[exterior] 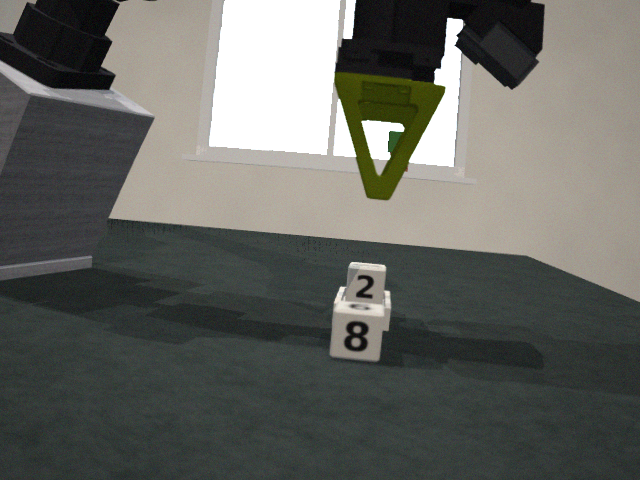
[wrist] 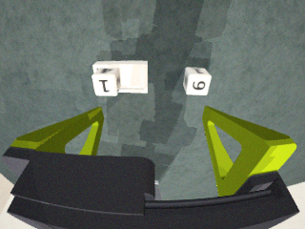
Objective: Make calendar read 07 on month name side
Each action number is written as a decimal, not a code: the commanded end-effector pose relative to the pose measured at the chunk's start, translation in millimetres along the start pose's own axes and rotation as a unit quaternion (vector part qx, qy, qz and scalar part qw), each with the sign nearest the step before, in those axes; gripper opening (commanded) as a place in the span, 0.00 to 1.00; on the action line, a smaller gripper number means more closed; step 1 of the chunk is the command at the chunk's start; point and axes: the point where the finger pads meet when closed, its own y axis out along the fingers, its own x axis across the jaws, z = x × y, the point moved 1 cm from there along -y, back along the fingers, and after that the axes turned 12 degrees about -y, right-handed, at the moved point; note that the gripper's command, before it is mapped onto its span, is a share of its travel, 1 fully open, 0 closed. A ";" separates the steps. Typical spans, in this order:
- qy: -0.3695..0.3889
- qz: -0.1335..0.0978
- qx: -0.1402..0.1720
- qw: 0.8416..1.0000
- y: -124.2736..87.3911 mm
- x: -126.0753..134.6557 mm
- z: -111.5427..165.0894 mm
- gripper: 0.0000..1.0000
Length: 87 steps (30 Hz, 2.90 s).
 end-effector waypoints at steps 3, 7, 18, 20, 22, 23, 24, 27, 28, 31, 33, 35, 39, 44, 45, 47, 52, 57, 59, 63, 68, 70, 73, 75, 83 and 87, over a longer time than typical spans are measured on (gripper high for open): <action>0.120 0.011 -0.023 0.992 -6.0 -18.4 -21.9 1.00; 0.180 0.011 -0.023 0.983 -5.3 -23.7 -20.1 1.00; 0.324 0.008 -0.025 0.946 -3.7 -35.8 -15.7 1.00; 0.366 0.007 -0.026 0.930 -3.3 -39.3 -14.4 1.00; 0.393 0.007 -0.026 0.919 -3.0 -42.0 -13.3 1.00; 0.408 0.007 -0.026 0.913 -2.8 -43.4 -12.7 1.00; 0.410 0.007 -0.026 0.912 -2.8 -43.6 -12.6 1.00; 0.464 0.006 -0.027 0.886 -2.3 -48.3 -10.6 1.00; 0.478 0.006 -0.027 0.878 -2.2 -49.7 -10.0 1.00; 0.519 0.005 -0.028 0.855 -1.8 -53.6 -8.3 1.00; 0.533 0.005 -0.028 0.846 -1.7 -55.0 -7.7 1.00; 0.549 0.004 -0.028 0.835 -1.5 -56.6 -6.9 1.00; 0.602 0.003 -0.029 0.798 -1.1 -62.0 -4.4 1.00; 0.660 0.001 -0.030 0.750 -0.6 -67.9 -1.4 1.00; 0.675 0.002 -0.030 0.737 -0.5 -69.8 -0.5 1.00; 0.697 0.001 -0.031 0.716 -0.3 -72.1 0.7 1.00; 0.709 -0.005 -0.031 0.705 -1.5 -68.0 -2.9 1.00; 0.718 -0.004 -0.031 0.695 -1.0 -71.2 -0.9 1.00; 0.718 -0.004 -0.031 0.695 -1.0 -71.2 -0.9 0.45; 0.718 -0.004 -0.031 0.695 -1.0 -71.2 -0.9 0.45; 0.718 -0.004 -0.031 0.695 -1.0 -71.2 -0.9 0.45; 0.718 -0.004 -0.031 0.695 -1.0 -71.2 -0.9 0.45; 0.718 -0.004 -0.031 0.696 -1.0 -71.2 -0.9 0.45; 0.718 -0.004 -0.031 0.696 -1.0 -71.2 -0.9 0.45; 0.718 -0.004 -0.031 0.696 -1.0 -71.2 -0.9 0.45; 0.718 -0.004 -0.031 0.696 -1.0 -71.2 -0.9 0.45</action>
